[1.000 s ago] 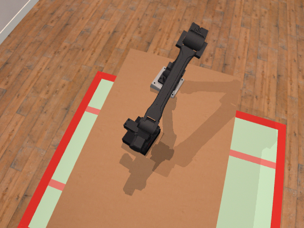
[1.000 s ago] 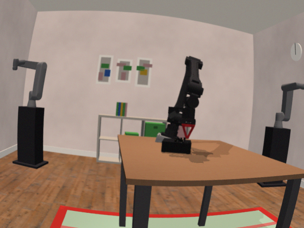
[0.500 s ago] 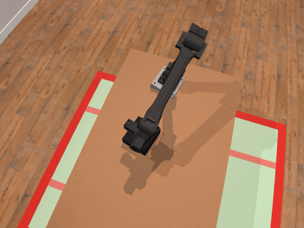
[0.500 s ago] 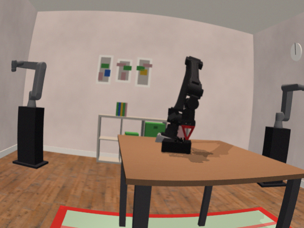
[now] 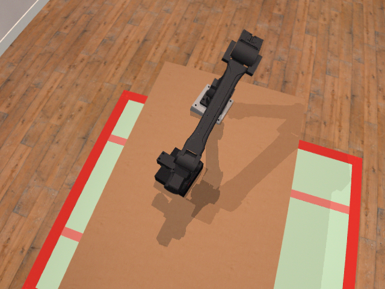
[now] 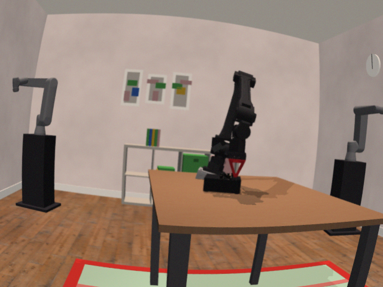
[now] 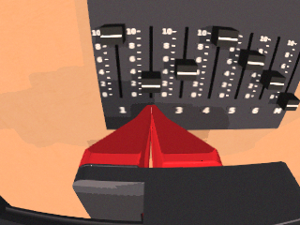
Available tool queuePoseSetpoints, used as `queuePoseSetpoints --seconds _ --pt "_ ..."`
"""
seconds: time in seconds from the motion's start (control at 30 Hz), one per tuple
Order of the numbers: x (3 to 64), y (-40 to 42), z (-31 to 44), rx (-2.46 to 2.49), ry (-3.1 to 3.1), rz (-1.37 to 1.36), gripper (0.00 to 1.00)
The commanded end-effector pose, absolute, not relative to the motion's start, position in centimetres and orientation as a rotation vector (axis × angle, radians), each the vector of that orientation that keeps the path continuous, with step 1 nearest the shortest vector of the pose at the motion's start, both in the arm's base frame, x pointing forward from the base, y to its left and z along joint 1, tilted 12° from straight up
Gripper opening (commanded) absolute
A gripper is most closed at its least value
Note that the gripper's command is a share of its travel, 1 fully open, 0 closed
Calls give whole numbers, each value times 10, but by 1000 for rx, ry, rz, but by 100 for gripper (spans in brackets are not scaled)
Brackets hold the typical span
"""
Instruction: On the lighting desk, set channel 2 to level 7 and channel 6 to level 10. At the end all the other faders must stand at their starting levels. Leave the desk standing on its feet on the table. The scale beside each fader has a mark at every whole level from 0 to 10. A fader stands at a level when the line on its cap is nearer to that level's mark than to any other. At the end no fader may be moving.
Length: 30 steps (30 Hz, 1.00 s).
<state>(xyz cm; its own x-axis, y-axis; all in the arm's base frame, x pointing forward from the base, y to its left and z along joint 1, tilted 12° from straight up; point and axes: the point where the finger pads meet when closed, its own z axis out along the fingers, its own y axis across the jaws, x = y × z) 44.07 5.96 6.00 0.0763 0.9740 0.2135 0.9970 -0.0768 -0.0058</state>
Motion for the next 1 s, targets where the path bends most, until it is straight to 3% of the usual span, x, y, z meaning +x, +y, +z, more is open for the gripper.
queuePoseSetpoints --seconds 0.0,0.97 --pt "450 62 68 -2202 -2041 -265 0" --pt "448 52 63 -2197 -2043 -256 0"
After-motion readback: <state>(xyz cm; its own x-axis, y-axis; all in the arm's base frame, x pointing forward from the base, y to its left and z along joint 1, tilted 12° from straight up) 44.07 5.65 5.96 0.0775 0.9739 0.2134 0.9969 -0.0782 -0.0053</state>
